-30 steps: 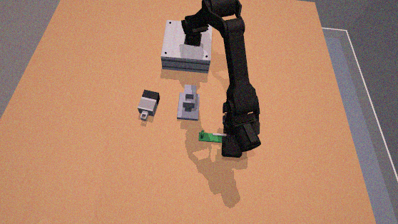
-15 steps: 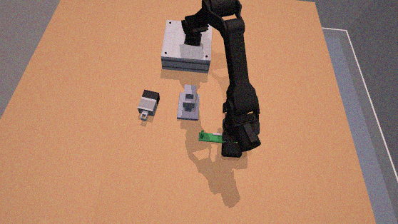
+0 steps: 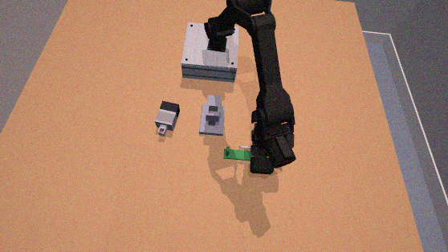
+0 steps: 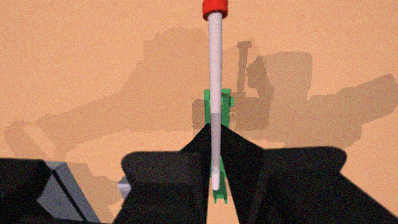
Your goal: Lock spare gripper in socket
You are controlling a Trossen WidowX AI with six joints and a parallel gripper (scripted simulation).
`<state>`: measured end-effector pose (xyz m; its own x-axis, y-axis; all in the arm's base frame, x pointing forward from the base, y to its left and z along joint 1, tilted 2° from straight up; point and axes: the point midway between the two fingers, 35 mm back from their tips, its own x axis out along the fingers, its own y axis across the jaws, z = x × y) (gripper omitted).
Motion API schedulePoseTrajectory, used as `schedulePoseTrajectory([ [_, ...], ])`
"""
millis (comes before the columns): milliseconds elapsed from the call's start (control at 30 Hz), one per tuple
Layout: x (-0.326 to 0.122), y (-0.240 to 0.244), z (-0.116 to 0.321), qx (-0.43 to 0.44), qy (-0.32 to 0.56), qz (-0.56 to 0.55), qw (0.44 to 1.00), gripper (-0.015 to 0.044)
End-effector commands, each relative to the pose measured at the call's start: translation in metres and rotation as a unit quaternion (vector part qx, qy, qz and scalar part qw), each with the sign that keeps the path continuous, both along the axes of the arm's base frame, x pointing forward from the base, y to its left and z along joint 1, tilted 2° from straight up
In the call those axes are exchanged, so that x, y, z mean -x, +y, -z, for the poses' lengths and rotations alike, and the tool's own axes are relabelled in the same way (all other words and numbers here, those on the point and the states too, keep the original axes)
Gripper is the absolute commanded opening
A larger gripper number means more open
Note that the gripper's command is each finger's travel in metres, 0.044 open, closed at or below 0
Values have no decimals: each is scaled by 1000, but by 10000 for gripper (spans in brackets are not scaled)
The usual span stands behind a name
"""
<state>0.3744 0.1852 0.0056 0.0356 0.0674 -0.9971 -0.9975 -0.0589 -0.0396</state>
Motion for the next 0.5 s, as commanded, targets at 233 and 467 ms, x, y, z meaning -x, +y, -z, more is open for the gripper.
schedulePoseTrajectory([
  [233,1,0,-6,1,2,0,1000,0],
  [467,-1,-8,-8,1,1,-1,1000,0],
])
